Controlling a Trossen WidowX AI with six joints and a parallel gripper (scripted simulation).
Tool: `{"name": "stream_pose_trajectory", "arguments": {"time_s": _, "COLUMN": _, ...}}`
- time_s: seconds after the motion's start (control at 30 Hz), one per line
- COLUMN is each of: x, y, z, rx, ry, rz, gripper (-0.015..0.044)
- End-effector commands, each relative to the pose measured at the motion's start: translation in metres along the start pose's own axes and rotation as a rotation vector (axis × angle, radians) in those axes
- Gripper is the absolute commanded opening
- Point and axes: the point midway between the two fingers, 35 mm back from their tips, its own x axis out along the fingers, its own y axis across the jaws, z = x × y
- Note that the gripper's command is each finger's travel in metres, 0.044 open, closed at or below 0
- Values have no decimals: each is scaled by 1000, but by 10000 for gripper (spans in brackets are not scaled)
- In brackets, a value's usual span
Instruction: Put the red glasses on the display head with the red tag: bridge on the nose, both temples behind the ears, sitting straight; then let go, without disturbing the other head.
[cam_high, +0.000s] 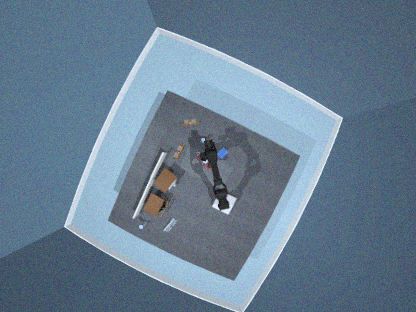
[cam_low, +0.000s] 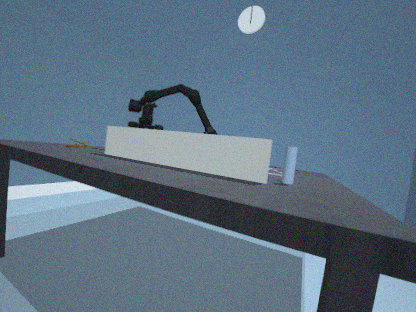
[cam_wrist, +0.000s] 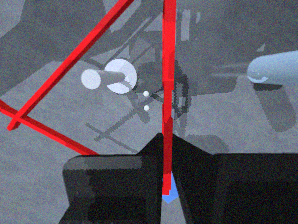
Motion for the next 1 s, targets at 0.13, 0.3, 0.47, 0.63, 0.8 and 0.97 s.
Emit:
{"name": "stream_pose_trajectory", "arguments": {"time_s": 0.13, "x": 8, "y": 0, "z": -1, "rx": -2, "ry": 3, "rz": 1, "gripper": 0}}
{"name": "stream_pose_trajectory", "arguments": {"time_s": 0.3, "x": 8, "y": -3, "z": -5, "rx": -2, "ry": 4, "rz": 1, "gripper": 0}}
{"name": "stream_pose_trajectory", "arguments": {"time_s": 0.47, "x": 8, "y": -5, "z": -8, "rx": -2, "ry": 4, "rz": 0, "gripper": 0}}
{"name": "stream_pose_trajectory", "arguments": {"time_s": 0.63, "x": 8, "y": -7, "z": -10, "rx": -2, "ry": 4, "rz": 0, "gripper": 0}}
{"name": "stream_pose_trajectory", "arguments": {"time_s": 0.8, "x": 8, "y": -9, "z": -13, "rx": -2, "ry": 5, "rz": 0, "gripper": 0}}
{"name": "stream_pose_trajectory", "arguments": {"time_s": 0.97, "x": 8, "y": -11, "z": -16, "rx": -2, "ry": 5, "rz": 0, "gripper": 0}}
